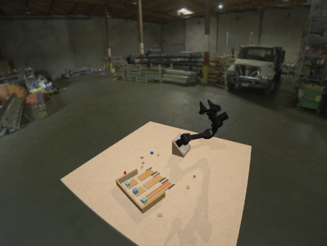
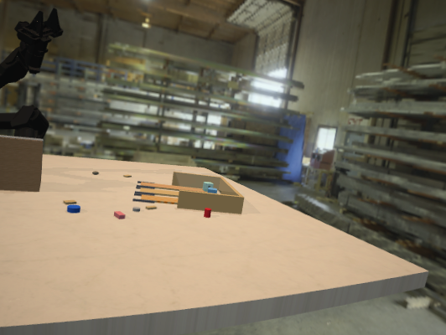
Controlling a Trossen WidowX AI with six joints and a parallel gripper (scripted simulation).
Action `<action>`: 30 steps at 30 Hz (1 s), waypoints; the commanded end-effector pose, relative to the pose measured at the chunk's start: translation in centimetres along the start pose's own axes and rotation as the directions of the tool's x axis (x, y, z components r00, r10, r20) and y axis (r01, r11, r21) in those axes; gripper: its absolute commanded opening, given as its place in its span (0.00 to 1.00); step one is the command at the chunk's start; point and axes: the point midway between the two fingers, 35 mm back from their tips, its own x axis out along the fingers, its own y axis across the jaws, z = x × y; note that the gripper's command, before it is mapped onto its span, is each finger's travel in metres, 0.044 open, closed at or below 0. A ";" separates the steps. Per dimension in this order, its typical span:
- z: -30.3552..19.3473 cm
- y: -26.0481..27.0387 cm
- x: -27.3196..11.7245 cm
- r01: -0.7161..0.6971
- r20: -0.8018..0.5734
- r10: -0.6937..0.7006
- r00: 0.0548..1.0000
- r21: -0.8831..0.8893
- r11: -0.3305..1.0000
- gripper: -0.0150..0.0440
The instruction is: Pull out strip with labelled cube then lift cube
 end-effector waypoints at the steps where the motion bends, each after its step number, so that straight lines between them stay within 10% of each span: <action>1: -0.3 0.1 0.1 -0.003 -0.007 0.003 1.000 -0.006 1.000 0.93; 15: -22.1 0.2 5.6 -0.324 -0.618 0.069 0.783 -0.311 0.893 0.93; 30: -40.9 -11.2 -1.2 -0.611 -0.999 0.031 0.027 0.008 0.792 0.93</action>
